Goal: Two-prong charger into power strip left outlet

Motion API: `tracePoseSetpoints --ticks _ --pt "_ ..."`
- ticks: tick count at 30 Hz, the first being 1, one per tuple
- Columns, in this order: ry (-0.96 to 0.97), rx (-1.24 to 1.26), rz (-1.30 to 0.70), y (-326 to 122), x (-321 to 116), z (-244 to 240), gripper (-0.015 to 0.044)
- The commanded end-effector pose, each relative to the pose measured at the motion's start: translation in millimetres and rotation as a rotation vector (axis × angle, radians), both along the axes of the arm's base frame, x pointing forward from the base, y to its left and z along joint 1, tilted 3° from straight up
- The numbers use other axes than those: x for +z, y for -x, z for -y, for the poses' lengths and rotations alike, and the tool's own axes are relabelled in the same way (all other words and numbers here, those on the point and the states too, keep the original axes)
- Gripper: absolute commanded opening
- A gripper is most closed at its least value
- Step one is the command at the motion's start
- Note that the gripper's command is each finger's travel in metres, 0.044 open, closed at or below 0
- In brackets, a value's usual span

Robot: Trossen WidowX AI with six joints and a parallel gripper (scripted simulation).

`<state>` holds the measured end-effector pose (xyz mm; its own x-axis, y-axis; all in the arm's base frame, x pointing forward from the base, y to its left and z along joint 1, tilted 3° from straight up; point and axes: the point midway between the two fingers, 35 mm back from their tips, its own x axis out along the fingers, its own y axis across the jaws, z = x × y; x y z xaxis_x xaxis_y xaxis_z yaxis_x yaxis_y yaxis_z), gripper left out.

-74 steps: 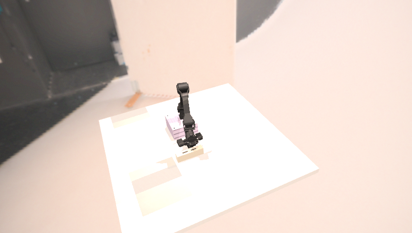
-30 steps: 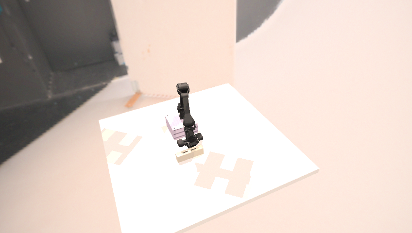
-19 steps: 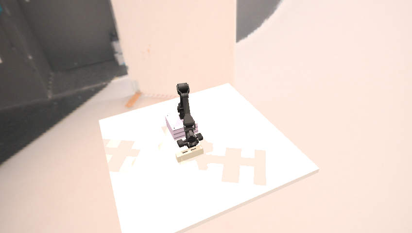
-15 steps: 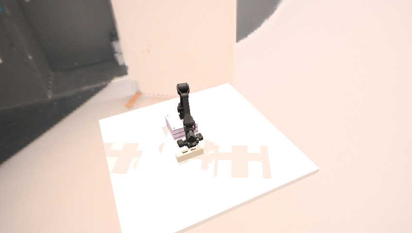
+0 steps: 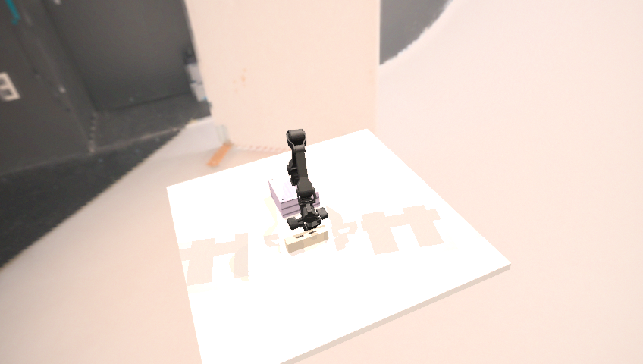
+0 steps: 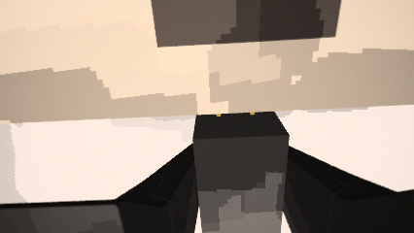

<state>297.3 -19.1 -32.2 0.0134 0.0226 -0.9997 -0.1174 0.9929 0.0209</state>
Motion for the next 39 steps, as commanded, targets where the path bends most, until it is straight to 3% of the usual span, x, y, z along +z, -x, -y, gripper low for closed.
tracePoseSetpoints --ticks 1,39 --pt "-0.006 -0.005 0.003 -2.7 1.1 -1.1 0.0000" --pt "-0.006 -0.005 0.004 -7.2 1.8 -1.6 0.0000"
